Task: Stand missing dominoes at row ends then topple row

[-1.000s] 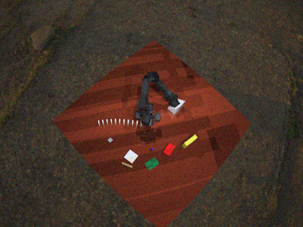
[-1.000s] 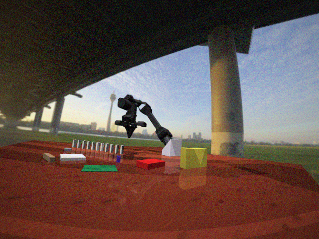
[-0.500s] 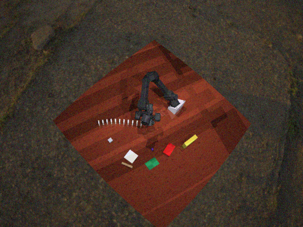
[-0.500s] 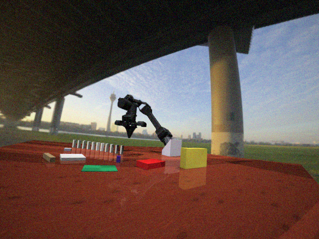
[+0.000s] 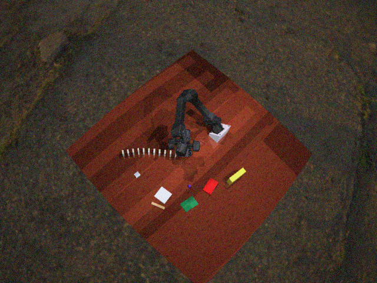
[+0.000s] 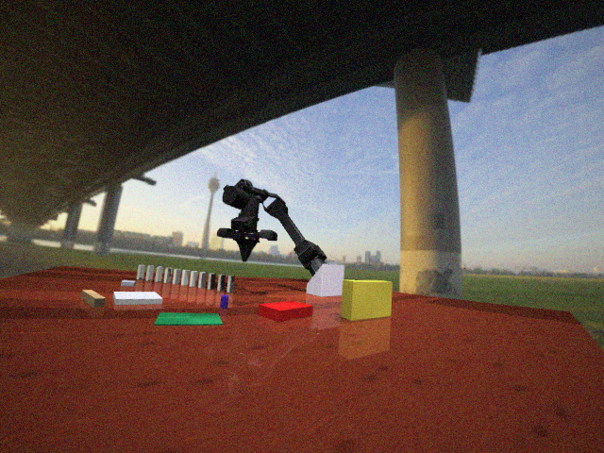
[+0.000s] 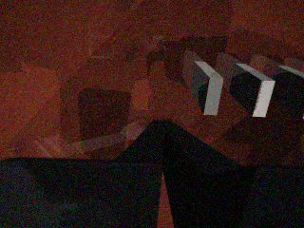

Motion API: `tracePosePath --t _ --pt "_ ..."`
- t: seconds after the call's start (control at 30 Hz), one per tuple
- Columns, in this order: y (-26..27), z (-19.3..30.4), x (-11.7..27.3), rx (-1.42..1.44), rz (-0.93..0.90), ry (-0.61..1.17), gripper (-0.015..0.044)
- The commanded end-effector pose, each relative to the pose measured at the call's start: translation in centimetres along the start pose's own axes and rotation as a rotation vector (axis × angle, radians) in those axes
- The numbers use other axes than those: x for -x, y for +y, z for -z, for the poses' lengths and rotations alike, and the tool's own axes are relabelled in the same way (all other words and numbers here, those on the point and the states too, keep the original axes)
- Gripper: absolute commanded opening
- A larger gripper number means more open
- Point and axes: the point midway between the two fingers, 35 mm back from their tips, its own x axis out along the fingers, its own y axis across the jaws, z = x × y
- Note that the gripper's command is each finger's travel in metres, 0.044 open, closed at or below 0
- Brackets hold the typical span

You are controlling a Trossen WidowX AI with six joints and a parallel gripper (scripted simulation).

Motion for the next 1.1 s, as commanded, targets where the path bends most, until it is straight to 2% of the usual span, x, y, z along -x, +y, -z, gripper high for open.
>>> tracePosePath --t 0.0,0.13,0.2,1.07 --pt "-0.1 -0.2 -1.0 0.000 0.005 -0.004 0.0000" --pt "-0.1 -0.3 -6.9 -0.001 0.008 -0.003 0.0000" --pt "-0.1 -0.2 -7.9 -0.001 0.009 -0.001 0.0000" --pt "-3.4 -0.2 -7.8 -0.002 0.009 -0.002 0.0000"
